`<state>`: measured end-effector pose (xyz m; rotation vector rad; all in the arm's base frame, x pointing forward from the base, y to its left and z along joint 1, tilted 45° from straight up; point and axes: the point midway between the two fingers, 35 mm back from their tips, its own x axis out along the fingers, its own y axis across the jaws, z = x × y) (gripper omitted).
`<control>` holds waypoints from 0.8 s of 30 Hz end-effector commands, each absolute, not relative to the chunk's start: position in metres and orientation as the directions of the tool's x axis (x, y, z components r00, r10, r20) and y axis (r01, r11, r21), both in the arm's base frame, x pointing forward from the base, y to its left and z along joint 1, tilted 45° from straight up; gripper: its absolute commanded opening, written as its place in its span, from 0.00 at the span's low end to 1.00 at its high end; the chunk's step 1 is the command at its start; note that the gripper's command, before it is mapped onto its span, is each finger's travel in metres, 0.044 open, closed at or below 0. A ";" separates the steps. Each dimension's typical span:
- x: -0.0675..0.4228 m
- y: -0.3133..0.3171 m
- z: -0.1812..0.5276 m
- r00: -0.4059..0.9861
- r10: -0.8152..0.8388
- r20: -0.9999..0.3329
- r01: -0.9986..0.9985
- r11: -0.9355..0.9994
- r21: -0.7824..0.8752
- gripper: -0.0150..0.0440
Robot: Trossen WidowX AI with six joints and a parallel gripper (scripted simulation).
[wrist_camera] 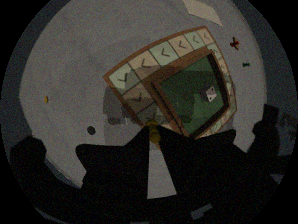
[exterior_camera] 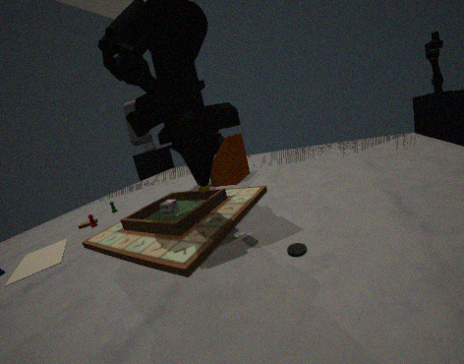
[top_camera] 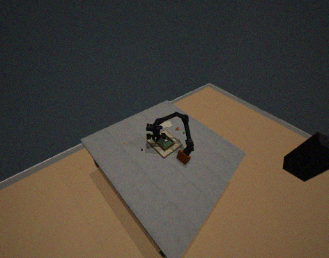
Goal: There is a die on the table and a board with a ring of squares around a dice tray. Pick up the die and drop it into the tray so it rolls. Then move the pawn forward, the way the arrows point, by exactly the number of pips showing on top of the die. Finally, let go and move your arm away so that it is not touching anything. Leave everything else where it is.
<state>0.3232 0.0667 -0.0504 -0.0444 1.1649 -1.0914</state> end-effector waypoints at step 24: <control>0.310 0.031 -0.087 -0.024 -0.702 -0.712 0.665 0.520 -0.535 0.25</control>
